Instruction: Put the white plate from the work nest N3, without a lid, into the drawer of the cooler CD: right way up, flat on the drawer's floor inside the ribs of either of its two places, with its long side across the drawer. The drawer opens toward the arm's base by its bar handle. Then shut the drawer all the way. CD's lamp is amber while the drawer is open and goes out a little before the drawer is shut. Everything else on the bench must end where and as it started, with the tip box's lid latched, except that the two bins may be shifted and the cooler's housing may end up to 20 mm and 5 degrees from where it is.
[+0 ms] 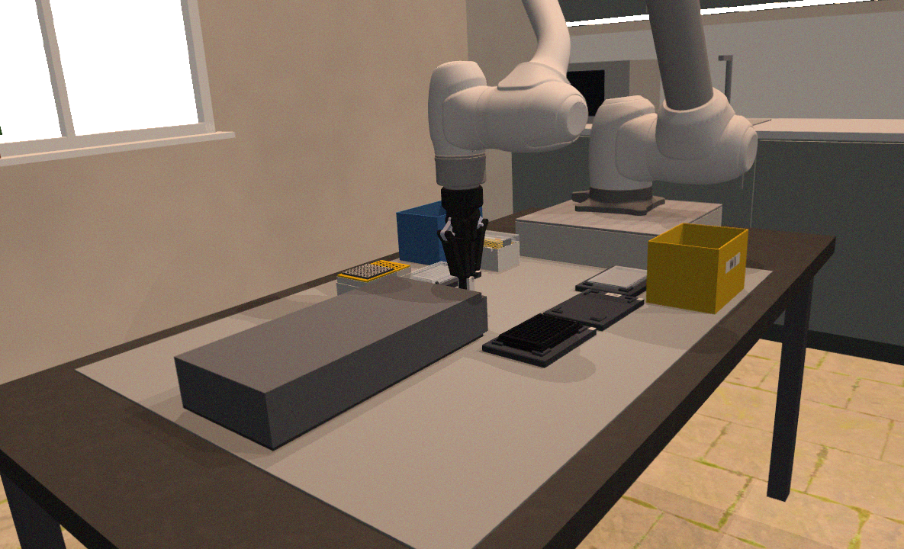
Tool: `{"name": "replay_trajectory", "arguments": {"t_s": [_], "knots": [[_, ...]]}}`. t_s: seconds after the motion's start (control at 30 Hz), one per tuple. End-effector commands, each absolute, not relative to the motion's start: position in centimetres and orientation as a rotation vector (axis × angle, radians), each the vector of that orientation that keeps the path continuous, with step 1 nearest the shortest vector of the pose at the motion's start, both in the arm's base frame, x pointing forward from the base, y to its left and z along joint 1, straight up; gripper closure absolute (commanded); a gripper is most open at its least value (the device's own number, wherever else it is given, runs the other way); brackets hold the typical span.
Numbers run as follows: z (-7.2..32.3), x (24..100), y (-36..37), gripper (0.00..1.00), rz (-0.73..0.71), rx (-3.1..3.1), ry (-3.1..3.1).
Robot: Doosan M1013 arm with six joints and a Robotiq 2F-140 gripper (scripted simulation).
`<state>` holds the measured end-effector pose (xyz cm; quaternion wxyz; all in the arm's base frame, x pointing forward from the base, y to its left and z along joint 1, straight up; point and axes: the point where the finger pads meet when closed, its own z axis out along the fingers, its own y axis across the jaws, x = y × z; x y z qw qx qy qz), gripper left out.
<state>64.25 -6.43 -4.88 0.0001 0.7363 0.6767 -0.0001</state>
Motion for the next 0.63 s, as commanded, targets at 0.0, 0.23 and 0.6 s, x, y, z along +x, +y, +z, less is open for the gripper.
{"name": "replay_trajectory", "arguments": {"t_s": [0.0, 0.23, 0.6], "knots": [[-4.9, 63.7, -6.4, 1.00, 0.000, 2.313, 2.126], [-4.9, 63.1, -6.3, 1.00, 0.000, 2.313, 2.126], [-4.9, 62.5, -6.3, 1.00, 0.000, 2.313, 2.126]]}}
